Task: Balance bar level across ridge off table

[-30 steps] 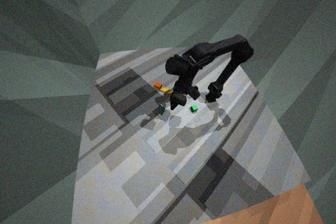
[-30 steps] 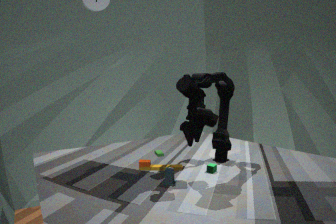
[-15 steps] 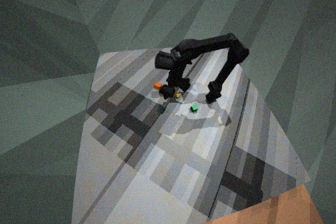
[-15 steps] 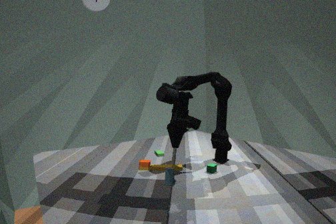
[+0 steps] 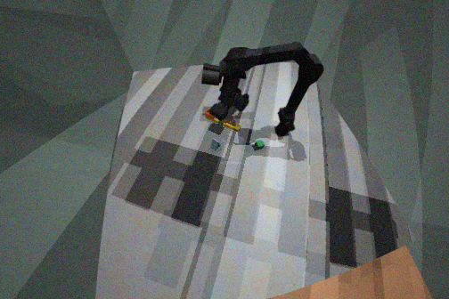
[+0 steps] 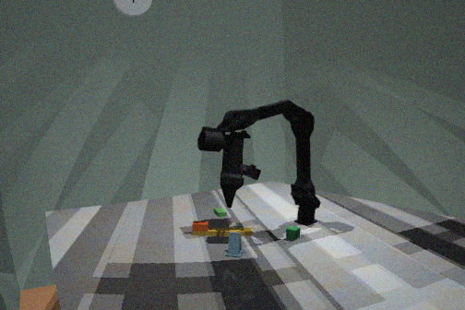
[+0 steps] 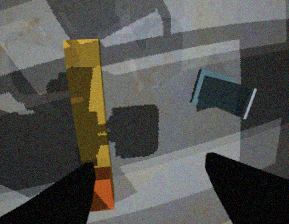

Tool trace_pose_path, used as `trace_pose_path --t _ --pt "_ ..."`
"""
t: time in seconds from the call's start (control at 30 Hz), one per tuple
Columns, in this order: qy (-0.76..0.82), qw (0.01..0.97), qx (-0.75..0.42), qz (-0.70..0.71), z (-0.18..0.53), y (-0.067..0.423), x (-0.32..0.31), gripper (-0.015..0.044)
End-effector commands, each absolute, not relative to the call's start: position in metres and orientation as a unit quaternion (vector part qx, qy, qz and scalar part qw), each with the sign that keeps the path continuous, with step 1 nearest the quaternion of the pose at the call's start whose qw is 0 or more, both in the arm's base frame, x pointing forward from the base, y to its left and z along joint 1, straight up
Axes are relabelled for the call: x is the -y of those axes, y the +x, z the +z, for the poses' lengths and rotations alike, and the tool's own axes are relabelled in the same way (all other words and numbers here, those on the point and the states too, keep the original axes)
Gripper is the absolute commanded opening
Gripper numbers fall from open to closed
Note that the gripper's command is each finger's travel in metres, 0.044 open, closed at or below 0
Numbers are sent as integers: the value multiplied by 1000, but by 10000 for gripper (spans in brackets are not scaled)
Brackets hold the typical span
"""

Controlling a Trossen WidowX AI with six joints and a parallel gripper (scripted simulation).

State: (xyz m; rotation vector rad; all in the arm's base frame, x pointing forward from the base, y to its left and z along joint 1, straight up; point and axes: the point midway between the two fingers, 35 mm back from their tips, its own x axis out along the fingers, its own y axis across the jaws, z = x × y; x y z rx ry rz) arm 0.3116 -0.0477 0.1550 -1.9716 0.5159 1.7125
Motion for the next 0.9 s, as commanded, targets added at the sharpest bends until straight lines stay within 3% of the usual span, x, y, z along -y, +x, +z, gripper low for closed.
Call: trace_pose_path --t 0.0,0.87 --pt "-701 229 -208 642 148 305 70 315" --pt "-683 222 -221 660 75 299 92 315"
